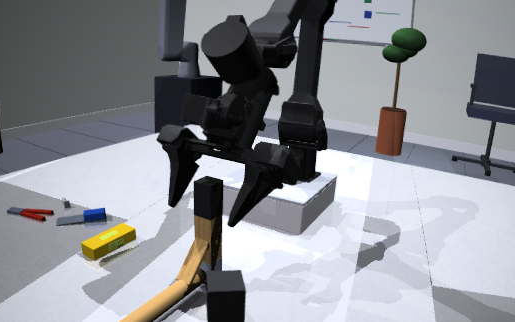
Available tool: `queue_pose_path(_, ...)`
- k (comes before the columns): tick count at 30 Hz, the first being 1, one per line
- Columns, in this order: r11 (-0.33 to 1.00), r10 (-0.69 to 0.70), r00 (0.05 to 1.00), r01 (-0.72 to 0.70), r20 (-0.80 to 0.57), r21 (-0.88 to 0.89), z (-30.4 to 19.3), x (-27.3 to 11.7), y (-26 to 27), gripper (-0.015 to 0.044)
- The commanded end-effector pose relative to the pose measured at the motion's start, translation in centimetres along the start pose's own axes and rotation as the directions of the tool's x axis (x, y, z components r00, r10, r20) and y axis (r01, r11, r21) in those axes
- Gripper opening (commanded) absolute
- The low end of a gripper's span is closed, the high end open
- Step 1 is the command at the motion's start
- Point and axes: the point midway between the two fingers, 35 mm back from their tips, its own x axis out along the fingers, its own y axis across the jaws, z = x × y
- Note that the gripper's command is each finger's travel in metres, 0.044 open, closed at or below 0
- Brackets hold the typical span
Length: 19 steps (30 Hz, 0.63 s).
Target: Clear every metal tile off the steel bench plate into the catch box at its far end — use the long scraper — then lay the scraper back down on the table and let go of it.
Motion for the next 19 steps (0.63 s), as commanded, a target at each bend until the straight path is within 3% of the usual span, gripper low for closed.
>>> queue_pose_path(1,1.0,-0.002,1.0,0.002,0.003,0.003,0.8,-1.1,0.0,0.044)
queue_pose_path(19,1.0,-0.002,1.0,0.002,0.002,0.003,3.0,-5.9,0.1,0.044)
